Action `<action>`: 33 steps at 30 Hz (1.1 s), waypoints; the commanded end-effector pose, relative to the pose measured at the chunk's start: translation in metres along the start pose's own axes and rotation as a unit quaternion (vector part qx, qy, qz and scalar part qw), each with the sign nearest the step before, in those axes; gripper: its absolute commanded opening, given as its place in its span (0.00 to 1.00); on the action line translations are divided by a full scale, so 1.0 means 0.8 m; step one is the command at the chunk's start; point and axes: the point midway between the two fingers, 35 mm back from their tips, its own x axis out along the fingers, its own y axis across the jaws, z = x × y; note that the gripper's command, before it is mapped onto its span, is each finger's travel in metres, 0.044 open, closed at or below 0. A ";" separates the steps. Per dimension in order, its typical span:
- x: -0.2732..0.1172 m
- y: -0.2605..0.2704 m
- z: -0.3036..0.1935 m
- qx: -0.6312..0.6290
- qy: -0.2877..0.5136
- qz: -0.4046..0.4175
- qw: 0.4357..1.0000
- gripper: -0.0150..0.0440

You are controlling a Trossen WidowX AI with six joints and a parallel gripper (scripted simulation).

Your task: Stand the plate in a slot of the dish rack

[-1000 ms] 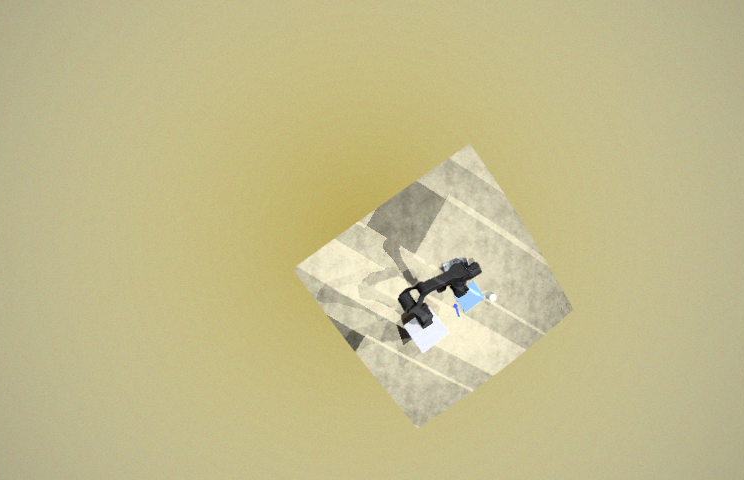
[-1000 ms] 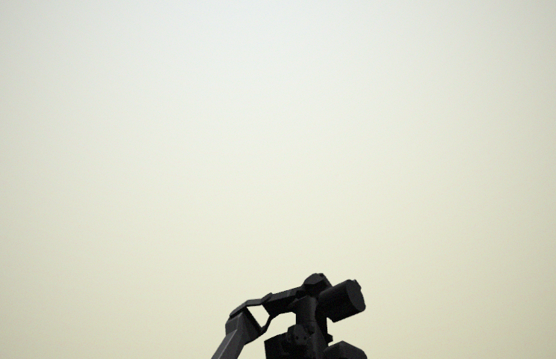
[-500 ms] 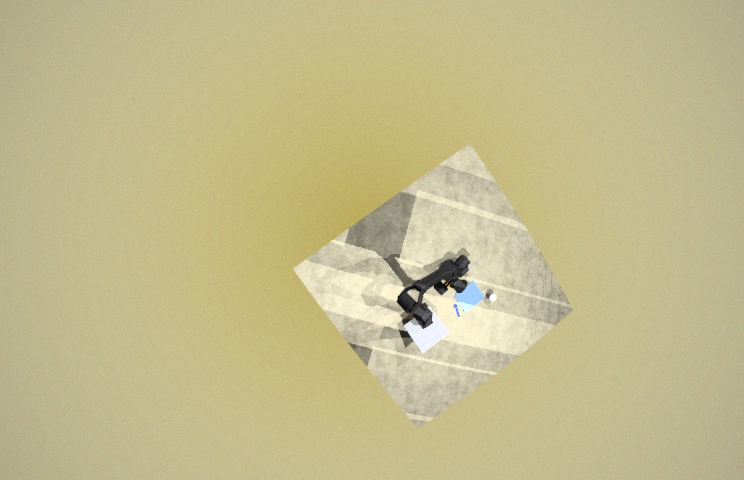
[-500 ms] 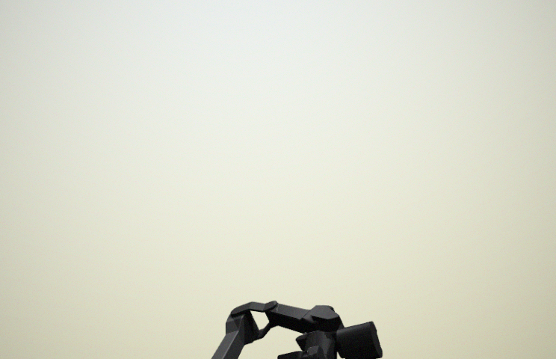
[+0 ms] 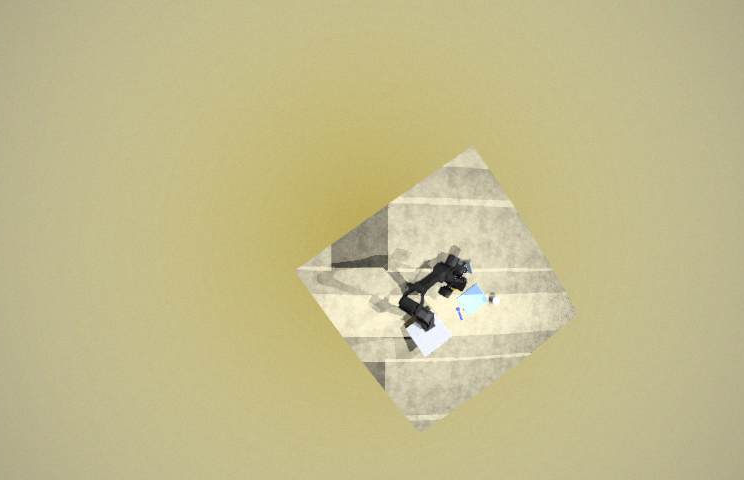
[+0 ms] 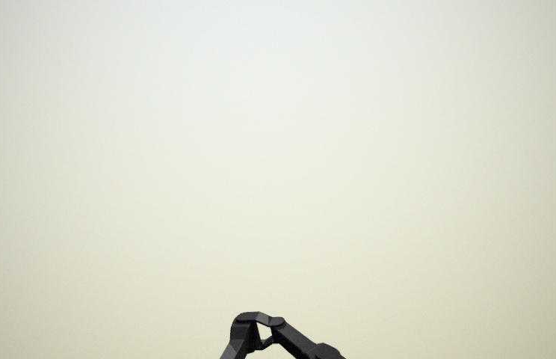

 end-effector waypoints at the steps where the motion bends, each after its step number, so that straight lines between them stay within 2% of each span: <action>1: 0.006 0.004 -0.002 -0.027 -0.041 0.027 0.998 0.25; 16: 0.009 0.019 -0.022 -0.113 -0.170 0.139 0.969 0.25; 33: -0.018 0.016 -0.047 -0.143 -0.290 0.281 0.904 0.25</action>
